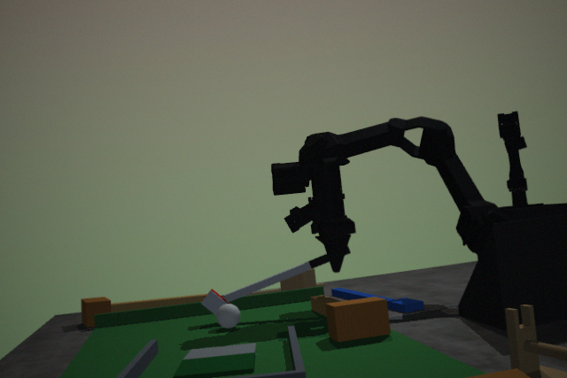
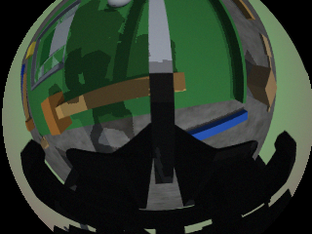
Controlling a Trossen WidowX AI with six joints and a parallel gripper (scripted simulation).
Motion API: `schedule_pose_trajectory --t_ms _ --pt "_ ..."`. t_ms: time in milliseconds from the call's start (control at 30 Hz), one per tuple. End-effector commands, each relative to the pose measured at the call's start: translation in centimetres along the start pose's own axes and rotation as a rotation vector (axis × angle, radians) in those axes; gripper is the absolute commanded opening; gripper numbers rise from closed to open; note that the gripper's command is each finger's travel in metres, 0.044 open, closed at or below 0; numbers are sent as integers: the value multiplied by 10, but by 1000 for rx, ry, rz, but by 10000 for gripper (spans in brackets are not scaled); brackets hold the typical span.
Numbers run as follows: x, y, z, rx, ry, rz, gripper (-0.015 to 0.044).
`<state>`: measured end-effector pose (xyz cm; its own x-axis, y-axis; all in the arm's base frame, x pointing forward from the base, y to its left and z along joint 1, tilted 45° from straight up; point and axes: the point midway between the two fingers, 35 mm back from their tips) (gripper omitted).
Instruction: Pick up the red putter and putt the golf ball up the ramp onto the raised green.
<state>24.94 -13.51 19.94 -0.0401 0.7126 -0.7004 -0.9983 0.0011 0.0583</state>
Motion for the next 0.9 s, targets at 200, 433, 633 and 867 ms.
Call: schedule_pose_trajectory --t_ms 200,433,633,867 --pt "-19 6 1 -11 9 -23 0" --pt "-9 1 -2 -4 1 -16 0" --pt "61 -24 -2 -9 -10 -19 0" --pt "115 -30 0 -10 3 -22 0"
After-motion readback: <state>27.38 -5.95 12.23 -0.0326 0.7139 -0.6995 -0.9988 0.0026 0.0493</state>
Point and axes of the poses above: the point midway between the two fingers, 35 mm back from their tips, its own z axis back along the fingers, its own x axis across the jaws, y = z × x, and after that the axes turned 14 degrees about z, right-handed
